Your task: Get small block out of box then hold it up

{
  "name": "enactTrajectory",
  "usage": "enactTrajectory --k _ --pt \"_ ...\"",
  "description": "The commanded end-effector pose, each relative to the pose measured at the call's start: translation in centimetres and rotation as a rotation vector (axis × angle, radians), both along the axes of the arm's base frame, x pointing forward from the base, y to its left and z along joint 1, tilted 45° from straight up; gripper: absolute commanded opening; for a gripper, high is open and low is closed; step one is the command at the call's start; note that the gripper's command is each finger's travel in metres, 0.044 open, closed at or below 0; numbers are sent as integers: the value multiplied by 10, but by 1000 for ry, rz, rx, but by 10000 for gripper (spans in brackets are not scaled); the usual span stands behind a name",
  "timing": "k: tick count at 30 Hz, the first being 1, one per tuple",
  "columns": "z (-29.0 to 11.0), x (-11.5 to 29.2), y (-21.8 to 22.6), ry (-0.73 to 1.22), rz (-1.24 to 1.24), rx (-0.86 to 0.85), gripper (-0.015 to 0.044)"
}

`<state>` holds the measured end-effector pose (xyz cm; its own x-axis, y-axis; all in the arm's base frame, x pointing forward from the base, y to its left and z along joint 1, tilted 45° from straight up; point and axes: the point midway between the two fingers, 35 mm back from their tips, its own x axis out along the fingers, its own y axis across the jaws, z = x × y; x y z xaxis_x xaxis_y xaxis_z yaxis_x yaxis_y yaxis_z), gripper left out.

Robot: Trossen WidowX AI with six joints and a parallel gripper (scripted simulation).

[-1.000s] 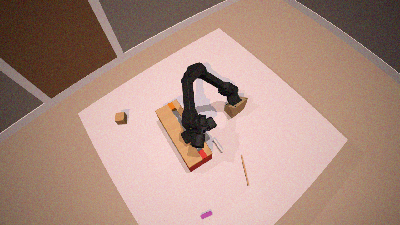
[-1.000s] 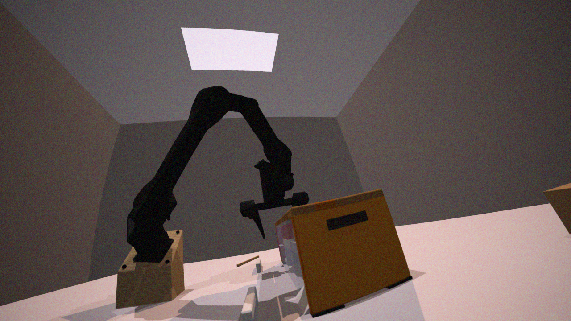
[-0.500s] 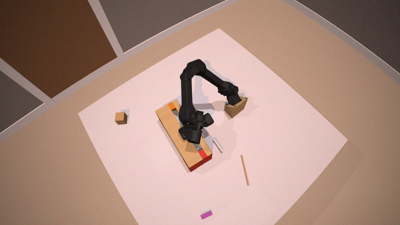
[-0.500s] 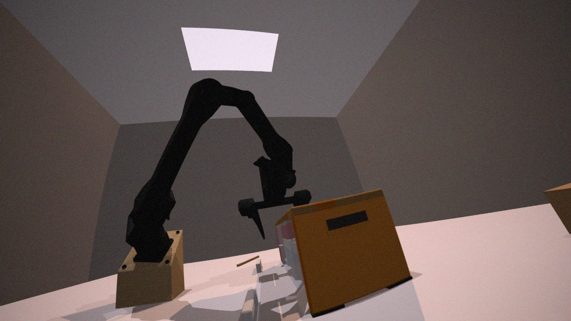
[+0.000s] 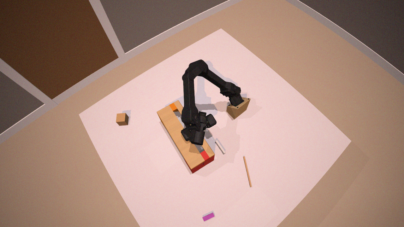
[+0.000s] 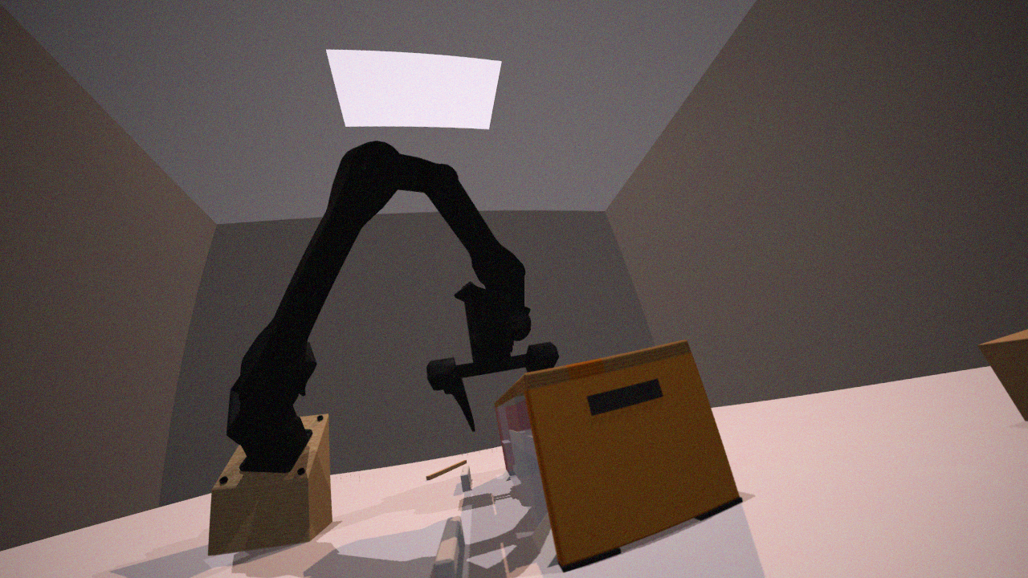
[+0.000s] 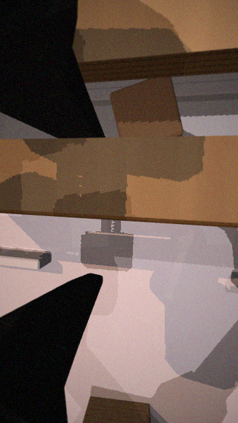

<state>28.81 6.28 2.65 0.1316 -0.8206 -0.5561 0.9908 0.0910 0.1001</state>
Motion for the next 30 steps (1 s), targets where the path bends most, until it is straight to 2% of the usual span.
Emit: enactTrajectory --k 1,30 --pt "-1 0 0 -1 -4 3 400" --pt "18 0 -19 -1 -4 2 400"
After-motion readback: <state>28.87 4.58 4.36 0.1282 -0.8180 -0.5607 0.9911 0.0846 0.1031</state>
